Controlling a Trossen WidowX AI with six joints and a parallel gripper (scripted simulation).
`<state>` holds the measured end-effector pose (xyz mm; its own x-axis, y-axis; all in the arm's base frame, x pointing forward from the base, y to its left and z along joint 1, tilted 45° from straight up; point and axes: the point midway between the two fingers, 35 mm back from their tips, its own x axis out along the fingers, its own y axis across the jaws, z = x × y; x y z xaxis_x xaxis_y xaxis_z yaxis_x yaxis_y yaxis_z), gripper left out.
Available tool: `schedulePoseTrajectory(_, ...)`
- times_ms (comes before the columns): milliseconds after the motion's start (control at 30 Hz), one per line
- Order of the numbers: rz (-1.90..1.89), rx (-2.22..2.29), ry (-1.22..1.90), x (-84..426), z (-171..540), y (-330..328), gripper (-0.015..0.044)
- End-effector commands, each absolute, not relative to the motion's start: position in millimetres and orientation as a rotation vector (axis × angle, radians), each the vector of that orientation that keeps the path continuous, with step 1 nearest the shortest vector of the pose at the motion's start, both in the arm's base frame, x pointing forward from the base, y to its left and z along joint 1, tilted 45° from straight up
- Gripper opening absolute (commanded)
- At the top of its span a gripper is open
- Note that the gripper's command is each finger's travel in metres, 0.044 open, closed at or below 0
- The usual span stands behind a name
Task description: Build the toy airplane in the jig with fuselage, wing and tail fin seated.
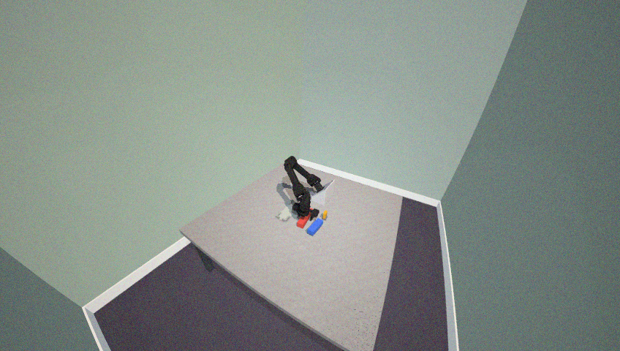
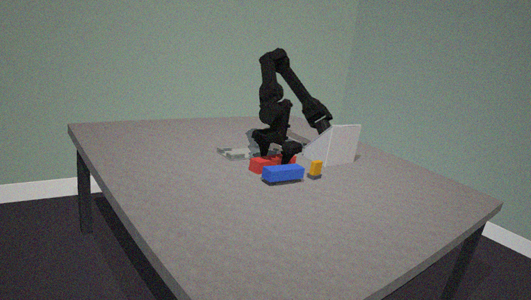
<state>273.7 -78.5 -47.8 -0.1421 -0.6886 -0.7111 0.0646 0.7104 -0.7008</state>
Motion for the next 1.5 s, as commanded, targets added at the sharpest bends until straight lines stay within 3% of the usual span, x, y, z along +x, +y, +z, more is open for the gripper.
schedulePoseTrajectory(0, -0.706, -0.531, 1.604, 269.9, -52.0, -81.4, 0.0387)
schedulePoseTrajectory(267, -0.706, -0.531, 1.604, 269.9, -52.0, -81.4, 0.0177)
schedulePoseTrajectory(467, -0.706, -0.531, 1.604, 269.9, -52.0, -81.4, 0.0138)
schedulePoseTrajectory(633, -0.704, -0.530, 1.604, 272.7, -47.7, -76.4, 0.0006)
schedulePoseTrajectory(1467, -0.693, -0.514, 1.597, 290.4, 1.7, -22.8, 0.0000)
